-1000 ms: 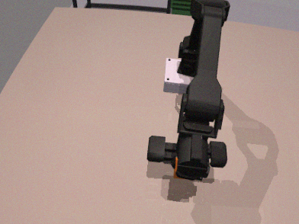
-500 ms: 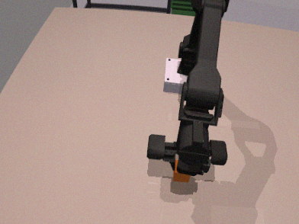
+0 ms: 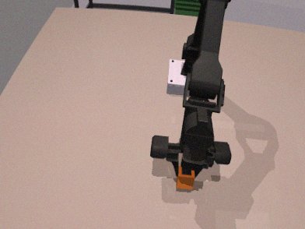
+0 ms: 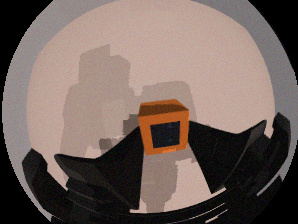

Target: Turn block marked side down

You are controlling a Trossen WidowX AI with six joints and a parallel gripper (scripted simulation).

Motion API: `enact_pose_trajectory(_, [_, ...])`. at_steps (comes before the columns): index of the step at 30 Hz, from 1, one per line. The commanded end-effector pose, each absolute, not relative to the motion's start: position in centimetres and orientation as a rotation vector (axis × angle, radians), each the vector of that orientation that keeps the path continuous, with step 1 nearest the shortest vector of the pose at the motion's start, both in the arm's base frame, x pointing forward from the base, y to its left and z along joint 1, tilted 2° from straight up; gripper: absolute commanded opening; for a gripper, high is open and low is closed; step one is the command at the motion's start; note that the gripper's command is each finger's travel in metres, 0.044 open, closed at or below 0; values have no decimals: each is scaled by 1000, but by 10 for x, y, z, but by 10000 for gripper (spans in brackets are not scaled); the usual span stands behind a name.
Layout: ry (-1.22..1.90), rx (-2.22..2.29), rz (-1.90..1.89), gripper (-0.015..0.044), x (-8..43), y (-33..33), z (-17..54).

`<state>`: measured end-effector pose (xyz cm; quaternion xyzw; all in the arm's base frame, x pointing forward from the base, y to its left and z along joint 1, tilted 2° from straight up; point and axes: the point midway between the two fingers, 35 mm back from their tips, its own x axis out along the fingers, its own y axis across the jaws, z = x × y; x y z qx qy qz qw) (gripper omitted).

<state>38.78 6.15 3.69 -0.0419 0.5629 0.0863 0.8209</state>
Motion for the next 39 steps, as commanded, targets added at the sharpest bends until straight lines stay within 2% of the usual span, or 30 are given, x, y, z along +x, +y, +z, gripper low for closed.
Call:
enact_pose_trajectory(1, [1140,-78,186,0,386,62,37])
enact_pose_trajectory(39, [630,-28,192,0,388,63,3])
